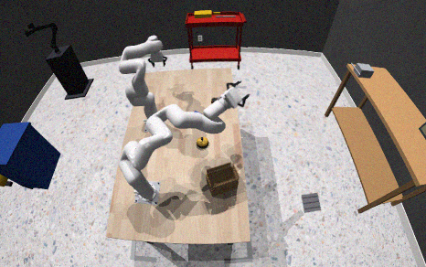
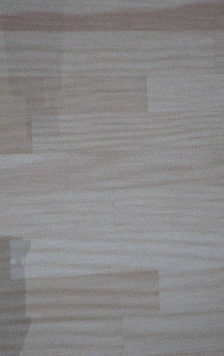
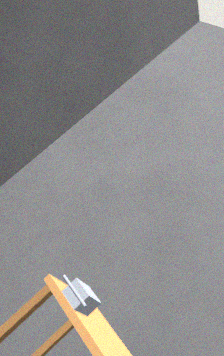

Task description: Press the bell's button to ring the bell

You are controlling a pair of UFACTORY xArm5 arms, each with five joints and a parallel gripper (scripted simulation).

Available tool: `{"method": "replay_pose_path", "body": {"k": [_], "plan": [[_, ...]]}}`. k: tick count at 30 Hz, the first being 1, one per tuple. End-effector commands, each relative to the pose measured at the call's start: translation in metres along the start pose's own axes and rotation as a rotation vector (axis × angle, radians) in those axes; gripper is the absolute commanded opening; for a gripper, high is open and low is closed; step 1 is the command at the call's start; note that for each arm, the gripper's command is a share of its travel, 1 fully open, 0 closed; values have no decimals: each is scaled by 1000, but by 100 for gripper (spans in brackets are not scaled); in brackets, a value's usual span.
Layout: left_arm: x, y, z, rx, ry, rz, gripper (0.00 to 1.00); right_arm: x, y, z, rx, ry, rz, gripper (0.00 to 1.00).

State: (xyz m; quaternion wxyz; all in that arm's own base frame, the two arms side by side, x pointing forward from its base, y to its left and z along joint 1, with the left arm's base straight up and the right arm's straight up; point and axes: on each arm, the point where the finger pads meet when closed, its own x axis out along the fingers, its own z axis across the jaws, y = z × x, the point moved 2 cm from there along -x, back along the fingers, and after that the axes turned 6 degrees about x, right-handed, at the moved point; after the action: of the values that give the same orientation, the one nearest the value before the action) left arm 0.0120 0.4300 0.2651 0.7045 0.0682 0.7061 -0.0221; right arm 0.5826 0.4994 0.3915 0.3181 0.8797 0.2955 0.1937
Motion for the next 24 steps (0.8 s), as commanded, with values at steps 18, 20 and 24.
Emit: {"method": "replay_pose_path", "body": {"k": [18,20,24], "plan": [[-7,-31,-8,-22,-6,-65,100,0,0,-1,-1,-2,-3,100],[-7,-31,-8,-22,-6,-65,100,1,-2,0,-5,-16,-18,100],[-7,-31,-8,-22,-6,-65,100,3,-18,7,-26,-88,-100,100]]}}
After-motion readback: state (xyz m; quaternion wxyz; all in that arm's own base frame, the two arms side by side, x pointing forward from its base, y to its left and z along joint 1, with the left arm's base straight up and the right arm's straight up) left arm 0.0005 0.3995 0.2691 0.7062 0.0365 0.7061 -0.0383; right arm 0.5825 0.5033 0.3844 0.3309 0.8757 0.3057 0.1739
